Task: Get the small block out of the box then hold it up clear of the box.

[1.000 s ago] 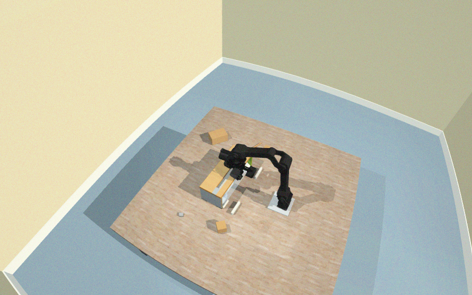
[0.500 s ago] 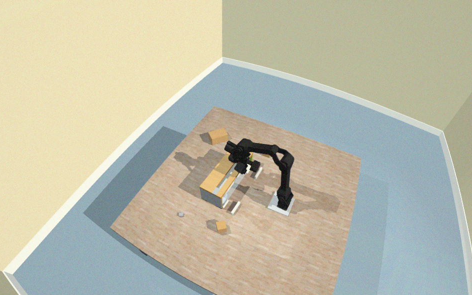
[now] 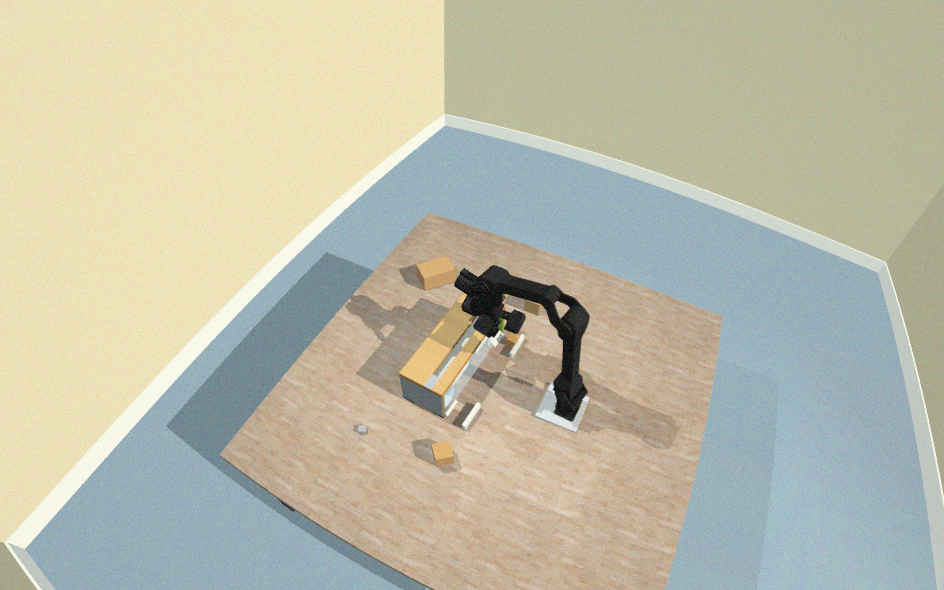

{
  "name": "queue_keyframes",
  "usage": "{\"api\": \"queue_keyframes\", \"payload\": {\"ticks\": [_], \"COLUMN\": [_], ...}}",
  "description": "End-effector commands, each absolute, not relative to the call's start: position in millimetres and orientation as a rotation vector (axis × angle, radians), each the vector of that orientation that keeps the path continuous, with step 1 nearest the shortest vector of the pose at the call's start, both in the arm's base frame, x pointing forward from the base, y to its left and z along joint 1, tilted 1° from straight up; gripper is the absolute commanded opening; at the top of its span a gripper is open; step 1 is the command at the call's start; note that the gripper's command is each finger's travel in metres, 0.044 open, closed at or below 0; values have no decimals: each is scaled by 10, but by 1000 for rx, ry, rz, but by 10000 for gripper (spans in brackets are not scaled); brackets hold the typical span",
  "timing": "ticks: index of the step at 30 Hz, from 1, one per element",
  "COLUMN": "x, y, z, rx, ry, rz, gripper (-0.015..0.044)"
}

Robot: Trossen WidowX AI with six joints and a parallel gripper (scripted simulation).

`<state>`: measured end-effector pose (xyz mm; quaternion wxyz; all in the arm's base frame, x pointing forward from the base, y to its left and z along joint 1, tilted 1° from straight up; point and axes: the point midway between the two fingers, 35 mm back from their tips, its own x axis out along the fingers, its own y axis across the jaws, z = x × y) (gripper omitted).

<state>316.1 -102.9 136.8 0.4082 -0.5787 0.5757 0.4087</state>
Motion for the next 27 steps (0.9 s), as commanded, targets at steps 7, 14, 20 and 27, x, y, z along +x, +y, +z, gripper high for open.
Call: {"api": "queue_keyframes", "payload": {"ticks": [7,14,20,27], "x": [3173,3081,3000,2920], "y": [-1025,-1126,-1228,-1318], "z": [1718,1732,1742,1756], "rx": [-1456,-906,-338,337], "ry": [1441,1519,1481,1330], "rz": [993,447,-18,-498], "gripper": [374,285,285,285]}}
